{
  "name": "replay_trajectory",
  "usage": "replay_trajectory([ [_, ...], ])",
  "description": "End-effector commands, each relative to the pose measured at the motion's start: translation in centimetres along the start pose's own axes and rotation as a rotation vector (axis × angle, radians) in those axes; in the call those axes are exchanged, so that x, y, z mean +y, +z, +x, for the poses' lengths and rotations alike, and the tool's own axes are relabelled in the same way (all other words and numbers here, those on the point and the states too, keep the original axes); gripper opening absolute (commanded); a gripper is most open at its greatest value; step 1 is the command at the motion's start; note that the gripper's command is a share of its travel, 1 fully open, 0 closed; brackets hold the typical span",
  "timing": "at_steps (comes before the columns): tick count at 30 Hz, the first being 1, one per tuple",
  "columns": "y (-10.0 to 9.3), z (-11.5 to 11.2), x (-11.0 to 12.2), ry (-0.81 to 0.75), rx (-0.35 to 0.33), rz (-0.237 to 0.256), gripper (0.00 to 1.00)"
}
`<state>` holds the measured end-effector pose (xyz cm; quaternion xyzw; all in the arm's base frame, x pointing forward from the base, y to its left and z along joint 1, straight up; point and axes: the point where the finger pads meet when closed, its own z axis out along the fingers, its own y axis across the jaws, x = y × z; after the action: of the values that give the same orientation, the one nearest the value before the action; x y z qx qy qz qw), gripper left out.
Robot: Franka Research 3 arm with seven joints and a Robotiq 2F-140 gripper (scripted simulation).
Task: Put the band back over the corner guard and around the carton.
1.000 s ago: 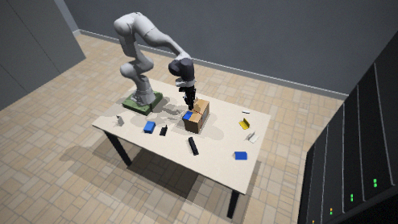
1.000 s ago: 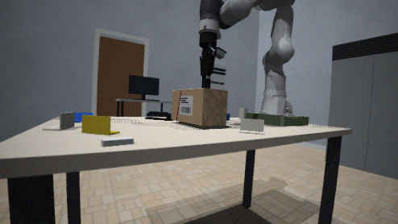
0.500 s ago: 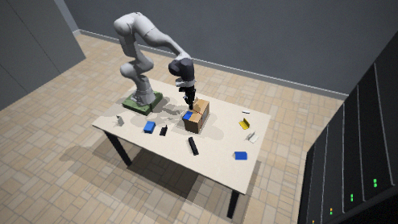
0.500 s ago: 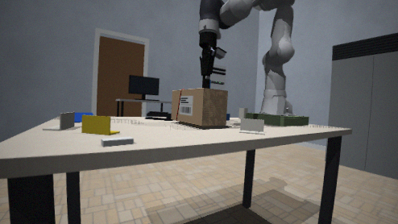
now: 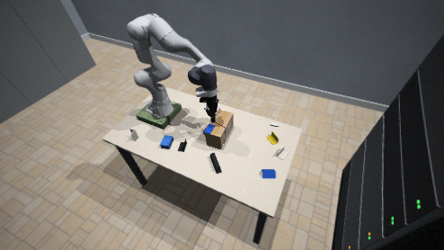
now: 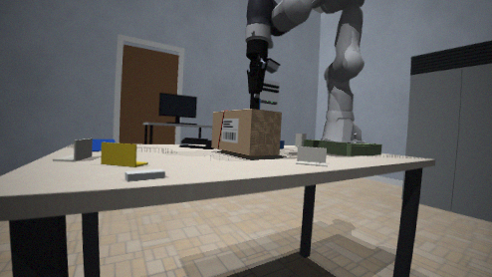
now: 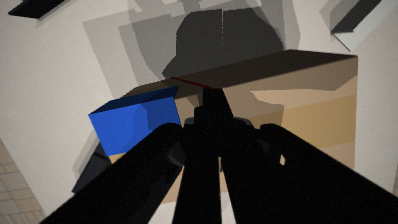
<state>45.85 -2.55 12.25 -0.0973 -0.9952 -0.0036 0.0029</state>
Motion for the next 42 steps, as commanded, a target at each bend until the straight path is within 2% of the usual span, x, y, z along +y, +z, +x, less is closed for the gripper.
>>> replay_trajectory([
  [1, 0.1, 0.0, 0.0, 0.001, -0.001, 0.002, 0.10],
  [15, -0.2, 0.0, 0.0, 0.001, -0.001, 0.002, 0.10],
  [28, -1.5, 0.0, 0.0, 0.001, -0.001, 0.002, 0.10],
  [42, -1.6, 0.0, 0.0, 0.001, -0.001, 0.002, 0.10],
])
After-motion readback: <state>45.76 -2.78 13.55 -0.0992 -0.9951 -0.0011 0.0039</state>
